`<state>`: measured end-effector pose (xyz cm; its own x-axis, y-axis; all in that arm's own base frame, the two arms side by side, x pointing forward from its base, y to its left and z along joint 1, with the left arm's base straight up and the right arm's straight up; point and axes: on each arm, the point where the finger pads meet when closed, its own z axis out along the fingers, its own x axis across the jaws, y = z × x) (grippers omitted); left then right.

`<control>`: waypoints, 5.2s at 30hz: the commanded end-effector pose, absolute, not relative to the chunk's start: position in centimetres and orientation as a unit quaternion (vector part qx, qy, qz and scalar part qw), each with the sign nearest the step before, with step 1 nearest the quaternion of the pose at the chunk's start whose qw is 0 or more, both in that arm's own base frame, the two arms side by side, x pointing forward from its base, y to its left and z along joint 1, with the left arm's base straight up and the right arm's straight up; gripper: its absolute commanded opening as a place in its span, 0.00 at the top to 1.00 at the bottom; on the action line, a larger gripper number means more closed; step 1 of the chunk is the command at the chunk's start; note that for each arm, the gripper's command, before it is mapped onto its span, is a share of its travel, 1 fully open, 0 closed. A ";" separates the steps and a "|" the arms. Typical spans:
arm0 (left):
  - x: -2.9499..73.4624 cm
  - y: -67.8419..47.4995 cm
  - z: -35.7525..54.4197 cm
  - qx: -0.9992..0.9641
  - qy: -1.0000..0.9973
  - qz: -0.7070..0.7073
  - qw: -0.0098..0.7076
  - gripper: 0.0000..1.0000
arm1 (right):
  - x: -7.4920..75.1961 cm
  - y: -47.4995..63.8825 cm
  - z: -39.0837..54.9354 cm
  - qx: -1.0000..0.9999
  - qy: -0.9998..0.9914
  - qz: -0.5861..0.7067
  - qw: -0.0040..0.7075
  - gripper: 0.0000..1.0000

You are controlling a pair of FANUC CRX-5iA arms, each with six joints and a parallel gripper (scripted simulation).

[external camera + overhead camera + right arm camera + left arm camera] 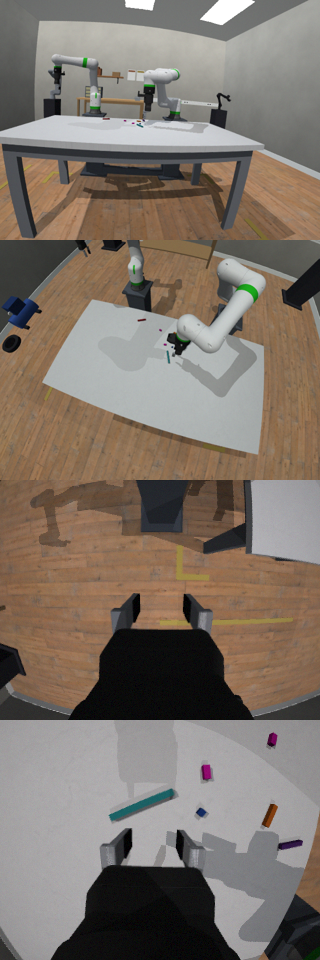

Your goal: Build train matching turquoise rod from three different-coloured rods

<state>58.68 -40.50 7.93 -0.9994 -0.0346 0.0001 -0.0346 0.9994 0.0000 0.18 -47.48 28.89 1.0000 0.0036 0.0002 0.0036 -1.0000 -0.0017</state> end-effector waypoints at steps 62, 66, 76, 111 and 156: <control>35.8 -73.3 8.1 -0.367 -0.930 0.001 -0.001 0.00 | 0.2 -47.5 29.0 -1.000 -0.002 0.000 0.000 0.00; 35.8 -73.3 8.1 -0.367 -0.930 0.001 -0.001 0.00 | 0.2 -47.5 29.0 -1.000 -0.002 0.000 0.000 0.00; 35.8 -73.3 8.1 -0.367 -0.930 0.001 -0.001 0.00 | 0.2 -47.5 29.0 -1.000 -0.002 0.000 0.000 0.00; 35.8 -73.3 8.1 -0.367 -0.930 0.001 -0.001 0.00 | 0.2 -47.5 29.0 -1.000 -0.002 0.000 0.000 0.00; 43.8 -65.8 9.1 -0.103 -0.995 0.001 -0.001 0.00 | 0.2 -47.5 29.0 -1.000 -0.002 0.000 0.000 0.00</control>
